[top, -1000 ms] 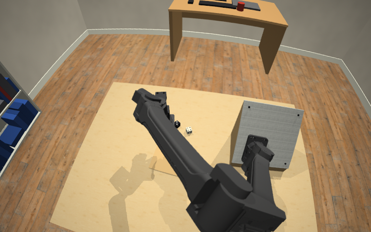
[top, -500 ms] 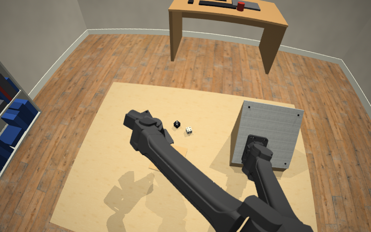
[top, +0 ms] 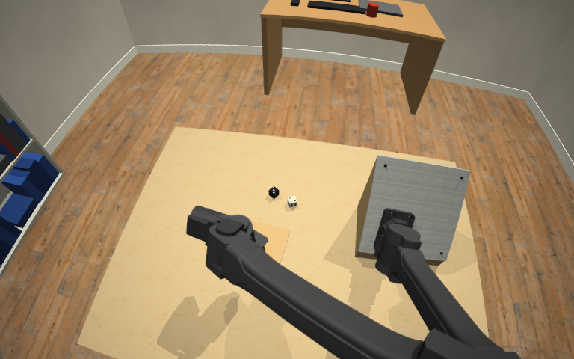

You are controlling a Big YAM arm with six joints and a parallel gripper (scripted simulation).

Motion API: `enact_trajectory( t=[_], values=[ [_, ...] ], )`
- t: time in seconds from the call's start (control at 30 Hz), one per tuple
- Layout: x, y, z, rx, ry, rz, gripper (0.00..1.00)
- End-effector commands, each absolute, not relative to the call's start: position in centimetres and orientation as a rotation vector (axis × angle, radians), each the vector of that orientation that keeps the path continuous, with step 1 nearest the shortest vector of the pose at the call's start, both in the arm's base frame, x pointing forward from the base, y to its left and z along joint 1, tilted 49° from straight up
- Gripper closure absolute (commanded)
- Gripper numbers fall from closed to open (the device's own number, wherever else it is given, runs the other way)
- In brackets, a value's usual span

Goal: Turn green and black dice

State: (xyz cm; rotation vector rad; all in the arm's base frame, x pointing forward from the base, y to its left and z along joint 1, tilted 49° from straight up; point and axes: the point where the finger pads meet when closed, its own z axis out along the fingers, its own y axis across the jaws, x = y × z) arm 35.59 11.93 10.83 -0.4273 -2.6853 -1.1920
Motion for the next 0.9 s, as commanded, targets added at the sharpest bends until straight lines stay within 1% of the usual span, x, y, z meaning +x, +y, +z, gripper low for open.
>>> enact_trajectory(
  t=[0.0, 0.13, 0.2, 0.27, 0.4, 0.57, 0.87],
  values=[
    [35.1, 13.1, 12.3, -0.193, -2.77, -1.244, 0.8],
    [34.1, 14.4, 13.6, -0.004, -2.818, -1.283, 0.8],
    [34.8, 14.8, 14.9, 0.07, -2.851, -1.305, 0.8],
    [34.3, 15.1, 15.0, 0.111, -2.855, -1.308, 0.8],
    [34.3, 14.0, 13.4, 0.045, -2.85, -1.299, 0.8],
    [34.2, 14.2, 14.2, 0.015, -2.899, -1.316, 0.8],
    [34.0, 14.9, 14.4, -0.188, -3.152, -1.453, 0.8]
  ],
)
